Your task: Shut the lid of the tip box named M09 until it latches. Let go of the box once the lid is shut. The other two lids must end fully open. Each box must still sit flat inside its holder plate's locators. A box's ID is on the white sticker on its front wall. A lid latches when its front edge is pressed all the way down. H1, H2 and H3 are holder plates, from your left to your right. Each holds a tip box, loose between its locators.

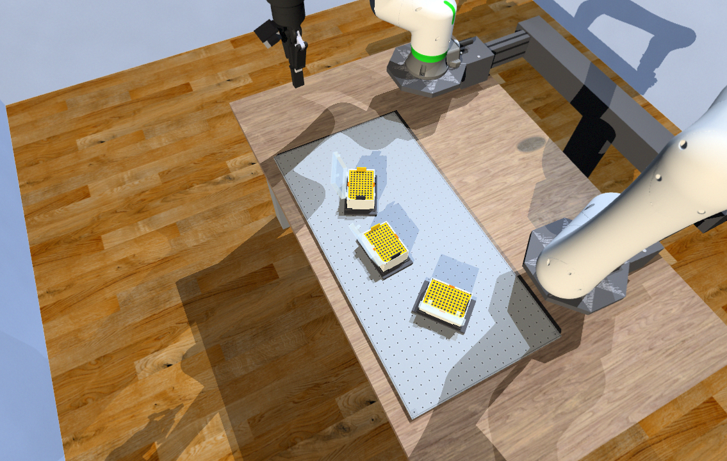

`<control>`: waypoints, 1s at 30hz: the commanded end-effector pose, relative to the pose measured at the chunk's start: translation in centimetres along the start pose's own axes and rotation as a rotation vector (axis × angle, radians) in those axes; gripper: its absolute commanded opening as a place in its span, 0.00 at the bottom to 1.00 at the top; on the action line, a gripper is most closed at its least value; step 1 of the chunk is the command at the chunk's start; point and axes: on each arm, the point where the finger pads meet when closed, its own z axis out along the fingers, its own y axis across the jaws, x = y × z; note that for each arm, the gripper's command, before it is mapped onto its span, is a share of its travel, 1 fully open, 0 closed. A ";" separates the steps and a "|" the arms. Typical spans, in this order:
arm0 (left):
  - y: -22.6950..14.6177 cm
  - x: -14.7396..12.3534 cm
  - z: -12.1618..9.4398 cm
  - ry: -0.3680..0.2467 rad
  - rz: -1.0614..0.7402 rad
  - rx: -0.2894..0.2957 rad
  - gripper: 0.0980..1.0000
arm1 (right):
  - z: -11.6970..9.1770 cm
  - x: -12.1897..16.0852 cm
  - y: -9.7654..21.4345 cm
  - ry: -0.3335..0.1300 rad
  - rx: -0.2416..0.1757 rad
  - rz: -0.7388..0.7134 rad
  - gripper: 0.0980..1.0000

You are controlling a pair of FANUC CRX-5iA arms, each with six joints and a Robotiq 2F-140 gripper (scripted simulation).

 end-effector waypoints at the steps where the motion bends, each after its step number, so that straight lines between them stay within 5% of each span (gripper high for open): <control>1: 0.0 0.0 -0.1 0.002 0.000 0.000 1.00 | -0.1 0.1 -0.3 0.002 0.000 0.001 0.00; 30: 0.0 0.0 -0.1 0.002 0.000 0.000 1.00 | 0.0 2.5 -13.5 0.002 0.000 0.001 0.00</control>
